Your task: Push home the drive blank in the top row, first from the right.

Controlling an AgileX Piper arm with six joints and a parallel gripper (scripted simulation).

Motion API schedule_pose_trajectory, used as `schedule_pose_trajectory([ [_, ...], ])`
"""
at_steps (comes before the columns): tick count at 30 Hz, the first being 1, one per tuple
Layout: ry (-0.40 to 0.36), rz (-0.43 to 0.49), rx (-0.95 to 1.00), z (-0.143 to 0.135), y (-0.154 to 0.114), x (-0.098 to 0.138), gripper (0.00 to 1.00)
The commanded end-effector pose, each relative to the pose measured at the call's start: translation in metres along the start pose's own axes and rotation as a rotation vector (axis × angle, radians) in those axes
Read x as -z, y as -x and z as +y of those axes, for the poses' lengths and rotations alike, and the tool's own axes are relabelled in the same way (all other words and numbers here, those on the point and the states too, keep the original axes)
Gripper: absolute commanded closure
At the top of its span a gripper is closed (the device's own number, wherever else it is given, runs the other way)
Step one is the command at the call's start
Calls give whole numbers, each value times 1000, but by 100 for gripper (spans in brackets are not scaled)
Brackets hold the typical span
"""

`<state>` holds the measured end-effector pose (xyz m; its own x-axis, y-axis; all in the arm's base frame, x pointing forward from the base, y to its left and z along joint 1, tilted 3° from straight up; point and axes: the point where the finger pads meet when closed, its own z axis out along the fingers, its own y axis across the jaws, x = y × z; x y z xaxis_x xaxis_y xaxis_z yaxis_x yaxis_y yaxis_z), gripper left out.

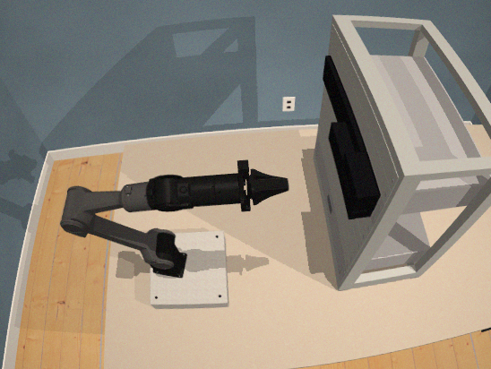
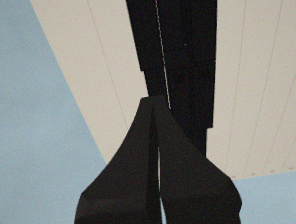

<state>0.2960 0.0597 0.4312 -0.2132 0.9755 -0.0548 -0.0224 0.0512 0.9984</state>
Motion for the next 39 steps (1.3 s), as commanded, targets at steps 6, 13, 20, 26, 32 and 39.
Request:
schedule_pose_trajectory([
  [6,9,-2,0,4,0,-6,100],
  [13,9,-2,0,7,0,-47,100],
  [20,9,-2,0,7,0,-59,100],
  [26,9,-2,0,7,0,-95,100],
  [32,9,-2,0,7,0,-109,100],
  [39,9,-2,0,7,0,-114,100],
])
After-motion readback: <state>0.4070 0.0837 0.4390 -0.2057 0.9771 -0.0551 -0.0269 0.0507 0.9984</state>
